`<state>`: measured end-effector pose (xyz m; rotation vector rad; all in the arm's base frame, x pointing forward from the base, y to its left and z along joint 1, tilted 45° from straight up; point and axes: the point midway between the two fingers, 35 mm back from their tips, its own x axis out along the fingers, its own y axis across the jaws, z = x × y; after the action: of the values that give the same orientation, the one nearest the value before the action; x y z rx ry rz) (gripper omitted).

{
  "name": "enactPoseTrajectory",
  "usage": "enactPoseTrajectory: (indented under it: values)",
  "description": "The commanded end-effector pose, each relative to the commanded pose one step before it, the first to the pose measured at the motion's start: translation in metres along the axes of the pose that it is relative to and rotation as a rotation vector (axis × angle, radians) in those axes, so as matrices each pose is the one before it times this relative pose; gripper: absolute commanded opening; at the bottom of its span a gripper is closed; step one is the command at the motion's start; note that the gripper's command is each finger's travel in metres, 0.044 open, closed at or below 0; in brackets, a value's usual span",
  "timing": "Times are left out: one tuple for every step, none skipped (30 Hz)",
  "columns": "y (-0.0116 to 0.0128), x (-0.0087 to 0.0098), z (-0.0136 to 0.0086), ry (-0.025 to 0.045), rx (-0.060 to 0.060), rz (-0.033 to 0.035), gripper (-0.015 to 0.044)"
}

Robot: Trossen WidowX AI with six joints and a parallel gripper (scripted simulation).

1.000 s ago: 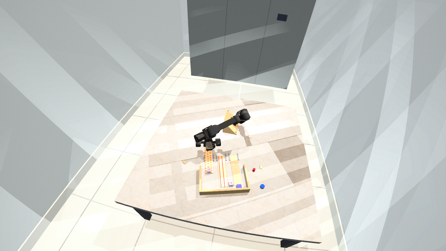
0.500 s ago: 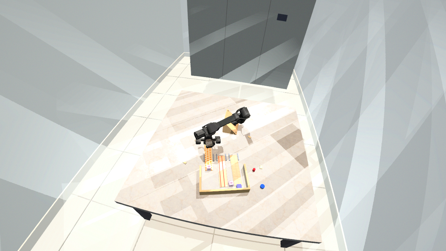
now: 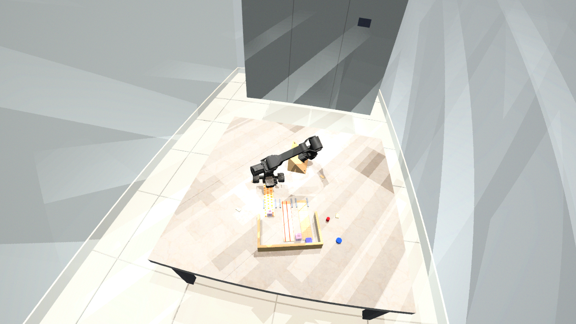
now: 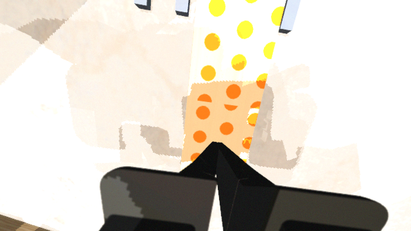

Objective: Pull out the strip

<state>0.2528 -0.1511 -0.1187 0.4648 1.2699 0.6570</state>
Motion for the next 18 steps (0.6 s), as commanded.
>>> enactPoseTrajectory:
  values:
    - [0.0036, 0.00406, -0.01238, 0.02524, 0.0032, 0.0087, 0.0]
    - [0.00002, 0.0, -0.00159, 0.00007, 0.0, -0.00003, 0.0]
    - [0.00001, 0.0, -0.00158, 0.00007, 0.0001, -0.00004, 0.0]
    - [0.00002, 0.0, -0.00158, 0.00007, 0.0, -0.00003, 0.0]
    - [0.00001, -0.00001, -0.00162, 0.00007, 0.0001, -0.00004, 0.0]
    - [0.00003, 0.0, -0.00163, 0.00007, 0.0, -0.00003, 0.0]
    - [0.00001, -0.00001, -0.0016, 0.00007, 0.0001, -0.00004, 0.0]
    - [0.00002, 0.0, -0.0016, 0.00007, 0.0, -0.00003, 0.0]
    - [0.00002, -0.00001, -0.00159, 0.00007, 0.0001, -0.00005, 0.0]
    - [0.00003, 0.0, -0.00159, 0.00007, 0.0001, -0.00004, 0.0]
    - [0.00003, 0.0, -0.00165, 0.00007, 0.0001, -0.00003, 0.0]
    - [0.00004, 0.0, -0.00166, 0.00007, 0.0, -0.00002, 0.0]
    - [0.00004, 0.00001, -0.00136, 0.00005, 0.0, -0.00001, 0.0]
    - [0.00003, 0.00001, -0.00081, 0.00003, 0.0, 0.0, 0.0]
    - [0.00001, 0.0, -0.00027, 0.00001, 0.0, 0.0, 0.0]
    - [0.0, 0.0, 0.0, 0.0, 0.0, 0.0, 0.0]
    - [0.0, 0.0, 0.0, 0.0, 0.0, 0.0, 0.0]
    - [-0.00437, -0.00668, 0.00699, -0.02329, -0.0008, -0.00993, 0.0]
